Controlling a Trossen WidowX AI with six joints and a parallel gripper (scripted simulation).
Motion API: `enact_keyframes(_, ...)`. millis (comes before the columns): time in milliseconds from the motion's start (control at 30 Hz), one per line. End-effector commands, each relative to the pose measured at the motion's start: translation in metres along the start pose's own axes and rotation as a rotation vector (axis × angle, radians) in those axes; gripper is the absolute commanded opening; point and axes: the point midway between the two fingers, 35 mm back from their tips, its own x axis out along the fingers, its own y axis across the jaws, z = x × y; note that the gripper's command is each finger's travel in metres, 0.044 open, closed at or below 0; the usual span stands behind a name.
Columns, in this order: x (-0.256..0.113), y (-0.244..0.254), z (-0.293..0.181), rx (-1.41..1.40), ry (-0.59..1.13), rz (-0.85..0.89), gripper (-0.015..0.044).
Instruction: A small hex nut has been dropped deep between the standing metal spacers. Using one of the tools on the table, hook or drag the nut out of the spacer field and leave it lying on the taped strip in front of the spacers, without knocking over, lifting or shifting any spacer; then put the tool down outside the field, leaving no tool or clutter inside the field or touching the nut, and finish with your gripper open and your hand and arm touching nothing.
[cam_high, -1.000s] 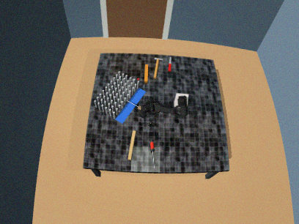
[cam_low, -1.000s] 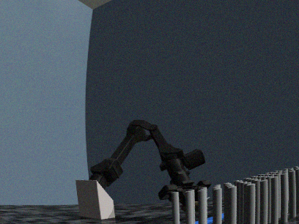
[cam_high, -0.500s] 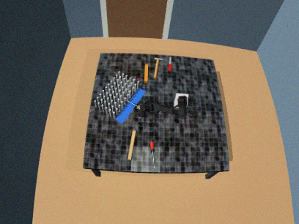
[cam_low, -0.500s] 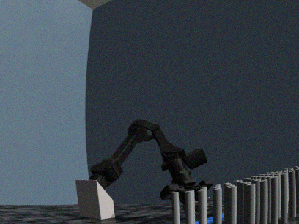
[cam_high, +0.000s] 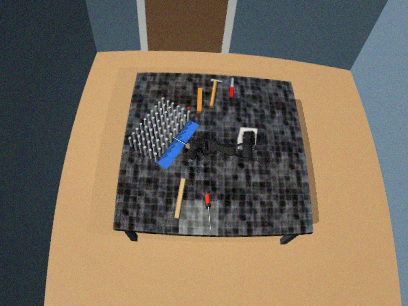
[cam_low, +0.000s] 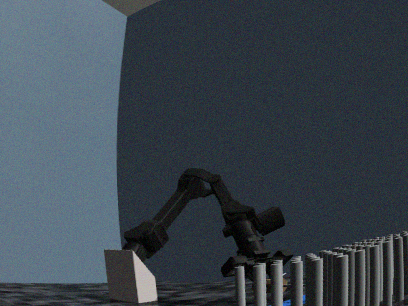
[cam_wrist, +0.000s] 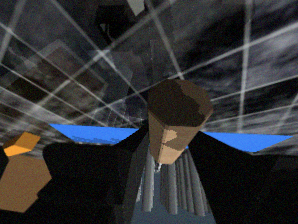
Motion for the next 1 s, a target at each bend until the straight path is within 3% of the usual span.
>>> enact_keyframes(0, 0.001, -0.003, -0.005, -0.005, 0.007, -0.007, 0.0000)
enact_keyframes(967, 0.012, -0.003, -0.022, -0.006, 0.008, -0.008, 0.0000)
